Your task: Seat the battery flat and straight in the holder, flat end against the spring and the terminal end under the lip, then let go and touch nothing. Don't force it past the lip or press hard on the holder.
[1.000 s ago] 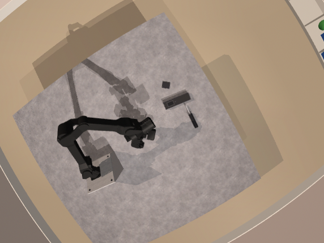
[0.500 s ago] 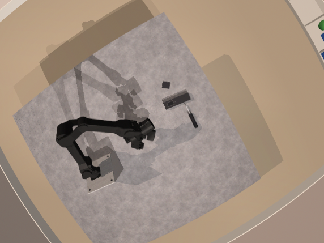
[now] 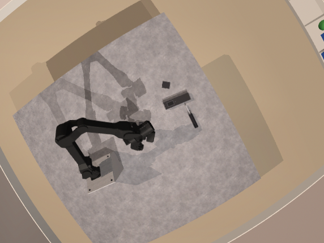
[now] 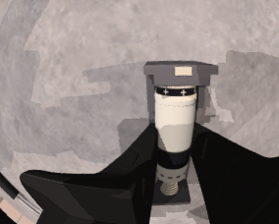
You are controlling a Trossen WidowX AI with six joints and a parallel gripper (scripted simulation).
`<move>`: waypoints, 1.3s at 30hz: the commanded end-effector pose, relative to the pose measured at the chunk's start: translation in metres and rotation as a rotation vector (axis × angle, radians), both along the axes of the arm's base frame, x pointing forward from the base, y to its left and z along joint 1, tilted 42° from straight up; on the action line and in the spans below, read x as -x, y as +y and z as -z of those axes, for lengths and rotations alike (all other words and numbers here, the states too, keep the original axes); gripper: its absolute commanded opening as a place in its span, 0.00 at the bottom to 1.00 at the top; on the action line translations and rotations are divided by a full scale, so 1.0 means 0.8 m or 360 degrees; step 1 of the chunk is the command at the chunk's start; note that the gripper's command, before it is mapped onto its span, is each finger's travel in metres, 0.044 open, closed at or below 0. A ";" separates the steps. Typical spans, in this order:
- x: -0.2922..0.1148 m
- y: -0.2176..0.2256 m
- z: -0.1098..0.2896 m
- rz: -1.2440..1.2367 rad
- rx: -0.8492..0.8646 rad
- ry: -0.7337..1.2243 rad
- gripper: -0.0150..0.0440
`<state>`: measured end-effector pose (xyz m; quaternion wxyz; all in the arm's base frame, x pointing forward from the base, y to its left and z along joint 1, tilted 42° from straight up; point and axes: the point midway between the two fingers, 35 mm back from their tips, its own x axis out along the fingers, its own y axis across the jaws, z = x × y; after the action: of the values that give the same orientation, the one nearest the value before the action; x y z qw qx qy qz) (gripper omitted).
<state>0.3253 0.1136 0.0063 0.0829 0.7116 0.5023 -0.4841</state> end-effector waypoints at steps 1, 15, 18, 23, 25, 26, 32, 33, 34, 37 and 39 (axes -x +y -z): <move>0.001 0.000 0.000 -0.0001 -0.0002 -0.0002 0.38; 0.001 -0.005 -0.005 0.0000 0.0000 -0.0002 0.55; 0.001 -0.011 -0.011 0.0000 0.0001 -0.0002 0.55; 0.001 -0.013 -0.013 0.0000 0.0001 -0.0001 0.55; 0.001 -0.017 -0.015 0.0006 0.0004 0.0004 0.64; 0.000 -0.024 -0.022 0.0005 0.0006 0.0004 0.68; 0.003 -0.071 -0.075 0.0001 0.0007 -0.0001 0.95; 0.003 -0.075 -0.080 0.0000 0.0007 -0.0001 1.00; 0.003 -0.077 -0.079 0.0000 0.0007 -0.0001 1.00; 0.003 -0.078 -0.079 0.0000 0.0007 -0.0001 1.00; 0.003 -0.078 -0.079 0.0000 0.0007 -0.0001 1.00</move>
<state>0.3244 0.0522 0.0680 0.0828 0.7146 0.4989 -0.4833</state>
